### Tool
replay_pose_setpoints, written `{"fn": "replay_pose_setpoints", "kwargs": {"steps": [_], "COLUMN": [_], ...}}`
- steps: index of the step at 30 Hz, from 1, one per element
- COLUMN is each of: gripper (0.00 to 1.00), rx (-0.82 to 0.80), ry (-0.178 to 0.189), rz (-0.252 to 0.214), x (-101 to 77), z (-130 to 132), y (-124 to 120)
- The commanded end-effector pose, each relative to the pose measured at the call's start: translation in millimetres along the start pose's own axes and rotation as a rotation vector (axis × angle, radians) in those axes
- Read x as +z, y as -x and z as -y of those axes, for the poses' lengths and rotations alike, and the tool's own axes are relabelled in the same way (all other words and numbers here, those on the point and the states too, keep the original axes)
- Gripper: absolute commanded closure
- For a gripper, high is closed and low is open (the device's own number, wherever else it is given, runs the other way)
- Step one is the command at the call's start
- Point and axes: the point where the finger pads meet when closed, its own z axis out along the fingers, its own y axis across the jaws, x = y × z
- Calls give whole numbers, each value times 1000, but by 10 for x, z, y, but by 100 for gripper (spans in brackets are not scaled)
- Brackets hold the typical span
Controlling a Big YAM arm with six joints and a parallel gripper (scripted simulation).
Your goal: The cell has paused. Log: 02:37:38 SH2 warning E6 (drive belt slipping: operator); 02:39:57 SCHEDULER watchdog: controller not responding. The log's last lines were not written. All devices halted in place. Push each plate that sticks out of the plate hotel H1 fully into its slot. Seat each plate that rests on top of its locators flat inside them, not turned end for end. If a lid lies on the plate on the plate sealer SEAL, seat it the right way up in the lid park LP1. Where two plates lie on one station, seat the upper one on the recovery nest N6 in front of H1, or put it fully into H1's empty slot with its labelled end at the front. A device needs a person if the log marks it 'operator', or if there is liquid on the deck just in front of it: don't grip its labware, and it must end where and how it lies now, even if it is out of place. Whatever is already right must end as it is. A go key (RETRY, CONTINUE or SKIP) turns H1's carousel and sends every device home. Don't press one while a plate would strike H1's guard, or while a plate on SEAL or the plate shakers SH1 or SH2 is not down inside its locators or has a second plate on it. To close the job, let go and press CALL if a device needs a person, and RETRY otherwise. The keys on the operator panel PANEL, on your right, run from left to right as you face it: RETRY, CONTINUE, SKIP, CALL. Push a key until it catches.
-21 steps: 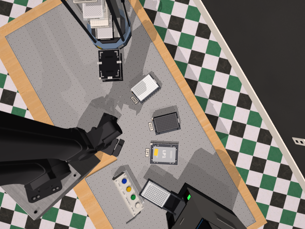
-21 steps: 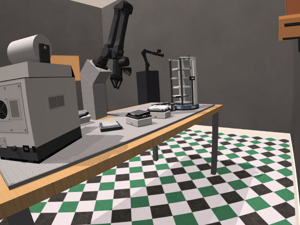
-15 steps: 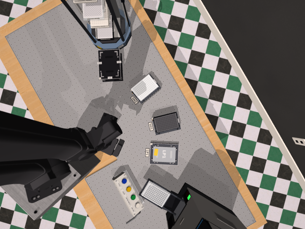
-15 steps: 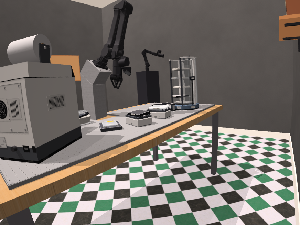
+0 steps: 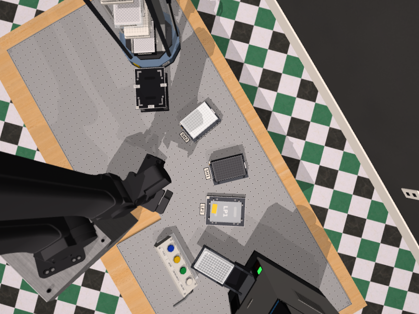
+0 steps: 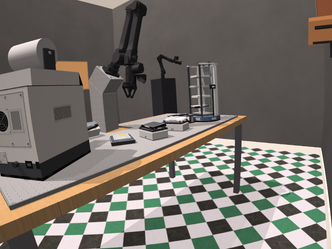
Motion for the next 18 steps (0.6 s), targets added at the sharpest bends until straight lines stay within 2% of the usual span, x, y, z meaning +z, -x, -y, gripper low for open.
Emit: {"fn": "replay_pose_setpoints", "kwargs": {"steps": [1, 11, 14, 18], "gripper": [0, 0, 0, 0], "rx": [136, 426, 460, 587], "ry": [-6, 47, 57, 79], "rz": [13, 37, 28, 46], "x": [-18, -105, -100, -186], "z": [162, 446, 461, 574], "y": [182, 647, 663, 841]}}
